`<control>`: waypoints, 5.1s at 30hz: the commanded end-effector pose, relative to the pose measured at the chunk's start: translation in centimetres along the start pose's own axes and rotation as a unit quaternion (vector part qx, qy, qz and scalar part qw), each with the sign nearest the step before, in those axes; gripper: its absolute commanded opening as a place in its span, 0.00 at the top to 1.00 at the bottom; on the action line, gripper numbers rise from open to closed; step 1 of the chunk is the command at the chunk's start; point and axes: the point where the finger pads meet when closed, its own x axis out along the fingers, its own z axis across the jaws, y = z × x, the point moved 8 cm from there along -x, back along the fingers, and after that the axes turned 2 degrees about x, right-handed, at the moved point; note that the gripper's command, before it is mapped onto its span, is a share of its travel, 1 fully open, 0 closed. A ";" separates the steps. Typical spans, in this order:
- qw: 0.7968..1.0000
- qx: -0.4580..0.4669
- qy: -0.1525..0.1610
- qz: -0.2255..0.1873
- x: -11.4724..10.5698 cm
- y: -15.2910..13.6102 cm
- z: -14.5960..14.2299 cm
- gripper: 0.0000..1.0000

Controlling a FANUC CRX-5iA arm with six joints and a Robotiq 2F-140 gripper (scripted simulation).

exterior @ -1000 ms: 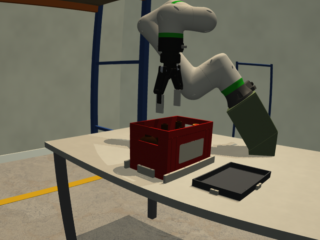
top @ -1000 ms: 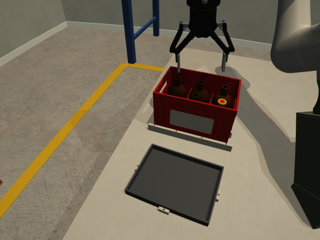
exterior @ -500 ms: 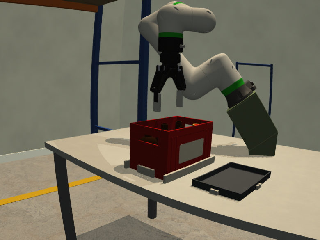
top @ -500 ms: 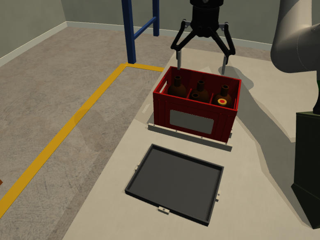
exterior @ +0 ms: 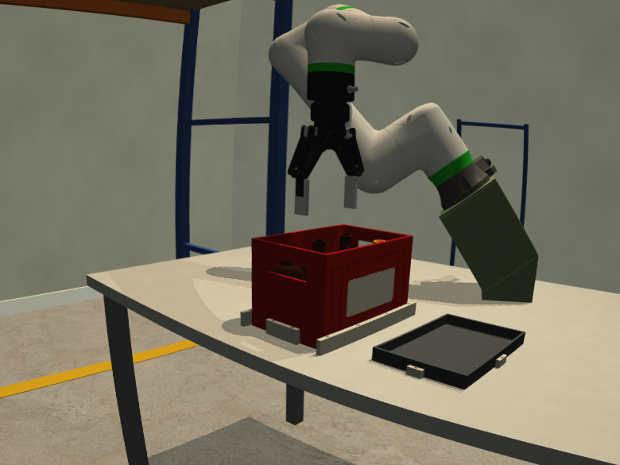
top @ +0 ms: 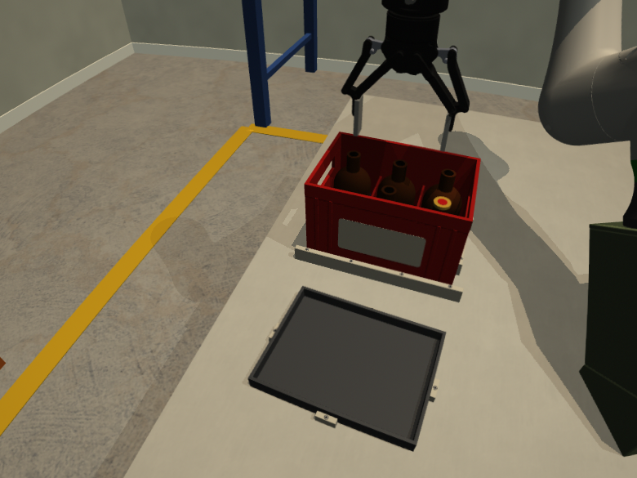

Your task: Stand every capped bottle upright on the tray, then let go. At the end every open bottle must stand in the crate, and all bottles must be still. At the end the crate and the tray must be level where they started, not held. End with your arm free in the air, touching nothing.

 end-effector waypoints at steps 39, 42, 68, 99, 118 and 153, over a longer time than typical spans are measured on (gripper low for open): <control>1.000 0.010 0.003 -0.002 0.0 0.0 0.0 0.00; 1.000 0.010 0.003 -0.002 0.0 0.0 0.0 0.00; 1.000 0.010 0.003 -0.002 -0.1 -4.0 -0.2 0.00; 1.000 0.010 0.003 -0.002 -0.1 -8.7 0.1 0.00; 1.000 0.010 0.003 -0.002 -0.1 -8.7 0.1 0.00; 0.998 -0.066 0.003 -0.002 0.4 -7.6 3.9 0.62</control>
